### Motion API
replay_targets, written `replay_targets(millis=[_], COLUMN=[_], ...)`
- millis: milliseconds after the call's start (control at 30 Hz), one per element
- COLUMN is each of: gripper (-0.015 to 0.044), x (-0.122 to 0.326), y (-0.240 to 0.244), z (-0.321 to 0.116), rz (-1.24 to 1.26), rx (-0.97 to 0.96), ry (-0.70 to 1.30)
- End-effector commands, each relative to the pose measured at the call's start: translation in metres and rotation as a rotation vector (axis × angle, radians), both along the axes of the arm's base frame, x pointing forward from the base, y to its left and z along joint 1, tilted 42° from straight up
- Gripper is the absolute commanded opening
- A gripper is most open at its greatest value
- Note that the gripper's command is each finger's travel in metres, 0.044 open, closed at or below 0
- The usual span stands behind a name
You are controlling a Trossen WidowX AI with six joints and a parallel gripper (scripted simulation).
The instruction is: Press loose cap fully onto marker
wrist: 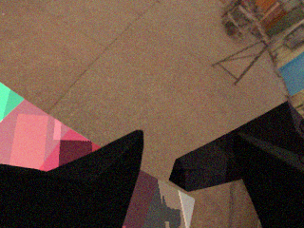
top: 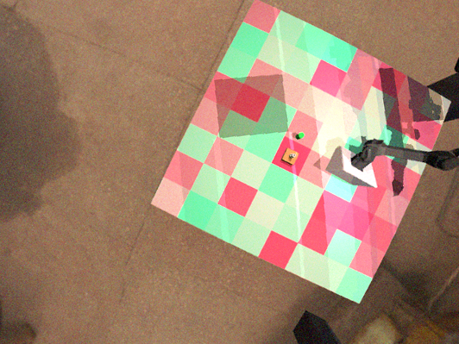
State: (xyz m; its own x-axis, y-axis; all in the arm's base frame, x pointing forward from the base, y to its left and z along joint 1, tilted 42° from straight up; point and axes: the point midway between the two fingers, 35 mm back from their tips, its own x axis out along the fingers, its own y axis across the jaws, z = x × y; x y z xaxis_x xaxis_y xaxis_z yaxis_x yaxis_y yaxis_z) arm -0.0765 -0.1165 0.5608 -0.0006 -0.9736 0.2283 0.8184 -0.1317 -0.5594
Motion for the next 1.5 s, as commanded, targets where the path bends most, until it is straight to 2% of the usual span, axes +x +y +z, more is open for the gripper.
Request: replay_targets(millis=[0,100,200,433,667,867,1167,1333,1467], gripper=[0.0249,0.0249,0.0249,0.0249,0.0249,0.0249,0.0249,0.0249,0.0249], x=[0.070,0.116,0.146,0.249,0.335,0.385,0.427,0.423,0.404], y=[-0.022,-0.032,-0.037,-0.041,-0.017,0.013,0.069,0.099,0.119], z=[-0.009,-0.021,-0.026,-0.077,-0.145,-0.210,-0.335,-0.410,-0.468], rz=[0.104,0.177,0.230,0.380,0.553,0.659,0.746,0.731,0.683], rx=[0.050,0.083,0.098,0.205,0.298,0.382,0.541,0.618,0.671], ry=[0.120,0.196,0.177,0.389,0.616,0.795,1.130,1.367,1.576])
